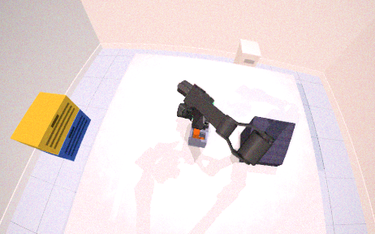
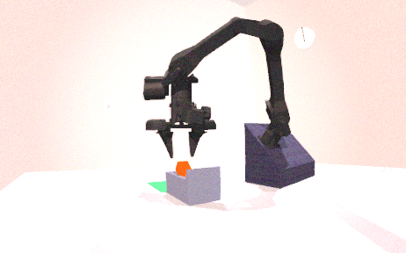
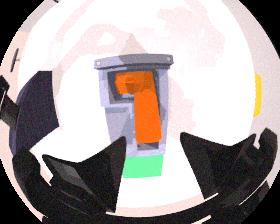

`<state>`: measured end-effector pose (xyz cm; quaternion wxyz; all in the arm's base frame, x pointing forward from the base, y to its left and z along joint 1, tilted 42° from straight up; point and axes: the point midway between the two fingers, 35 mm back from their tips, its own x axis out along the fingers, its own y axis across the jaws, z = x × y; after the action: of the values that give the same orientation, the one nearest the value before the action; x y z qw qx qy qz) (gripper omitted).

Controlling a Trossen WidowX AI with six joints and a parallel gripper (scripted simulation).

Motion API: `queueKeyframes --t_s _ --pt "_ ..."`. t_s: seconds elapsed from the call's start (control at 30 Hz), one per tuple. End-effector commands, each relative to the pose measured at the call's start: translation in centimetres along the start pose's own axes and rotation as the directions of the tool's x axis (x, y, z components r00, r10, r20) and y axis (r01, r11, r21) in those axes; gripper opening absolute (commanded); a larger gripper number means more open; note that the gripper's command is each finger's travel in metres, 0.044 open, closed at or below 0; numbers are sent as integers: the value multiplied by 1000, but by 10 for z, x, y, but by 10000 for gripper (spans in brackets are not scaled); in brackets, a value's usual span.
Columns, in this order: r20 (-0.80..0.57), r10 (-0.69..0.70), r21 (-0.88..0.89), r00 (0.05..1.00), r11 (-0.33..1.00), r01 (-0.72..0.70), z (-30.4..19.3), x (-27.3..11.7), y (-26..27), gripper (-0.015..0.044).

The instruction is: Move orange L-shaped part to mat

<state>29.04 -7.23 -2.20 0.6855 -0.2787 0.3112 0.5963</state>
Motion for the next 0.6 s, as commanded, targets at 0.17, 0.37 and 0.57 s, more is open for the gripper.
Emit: queueKeyframes --t_s 0.17,0.37,0.57 --pt "9 5 5 1000 1000 -5 1 17 1 280" --pt "10 5 5 1000 1000 -5 2 26 2 280" --pt "10 5 5 1000 1000 -5 2 36 2 280"
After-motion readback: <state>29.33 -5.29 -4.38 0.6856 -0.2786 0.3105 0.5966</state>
